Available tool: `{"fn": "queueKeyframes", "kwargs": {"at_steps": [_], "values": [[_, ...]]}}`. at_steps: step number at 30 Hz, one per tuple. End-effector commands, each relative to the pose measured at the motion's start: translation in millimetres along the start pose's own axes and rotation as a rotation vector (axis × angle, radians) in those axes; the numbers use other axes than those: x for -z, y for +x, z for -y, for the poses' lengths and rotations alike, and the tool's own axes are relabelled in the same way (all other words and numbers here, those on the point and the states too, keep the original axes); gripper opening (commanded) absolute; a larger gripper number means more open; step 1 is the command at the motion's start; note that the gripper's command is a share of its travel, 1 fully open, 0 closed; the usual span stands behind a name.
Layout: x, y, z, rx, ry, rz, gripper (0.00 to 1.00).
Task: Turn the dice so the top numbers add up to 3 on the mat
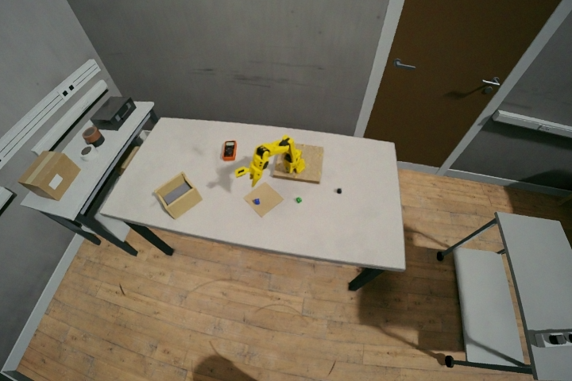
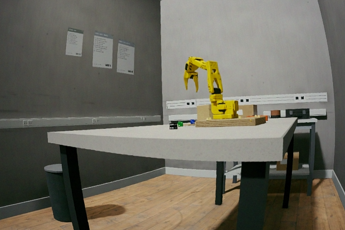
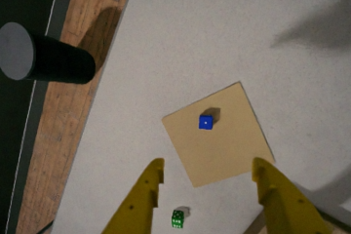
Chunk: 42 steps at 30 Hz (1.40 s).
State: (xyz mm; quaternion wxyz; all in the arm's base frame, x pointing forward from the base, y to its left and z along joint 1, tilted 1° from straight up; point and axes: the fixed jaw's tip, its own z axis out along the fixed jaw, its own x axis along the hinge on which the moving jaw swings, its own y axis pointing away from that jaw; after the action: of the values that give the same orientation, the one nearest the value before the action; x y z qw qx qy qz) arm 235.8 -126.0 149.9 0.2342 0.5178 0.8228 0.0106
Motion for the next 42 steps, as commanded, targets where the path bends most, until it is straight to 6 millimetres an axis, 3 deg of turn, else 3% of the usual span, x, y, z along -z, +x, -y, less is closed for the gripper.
{"fn": "queueKeyframes", "kwargs": {"at_steps": [1,21,36,42], "values": [[6.5,-2.1,-0.2,0.003,-0.012,0.019,0.28],[7.2,4.6,-4.9,0.107,-0.022,0.013,0.28],[9.9,28.2,-18.3,0.461,-0.061,-0.002,0.28],[11.9,45.4,-25.5,0.713,-0.092,-0.006,0.28]]}}
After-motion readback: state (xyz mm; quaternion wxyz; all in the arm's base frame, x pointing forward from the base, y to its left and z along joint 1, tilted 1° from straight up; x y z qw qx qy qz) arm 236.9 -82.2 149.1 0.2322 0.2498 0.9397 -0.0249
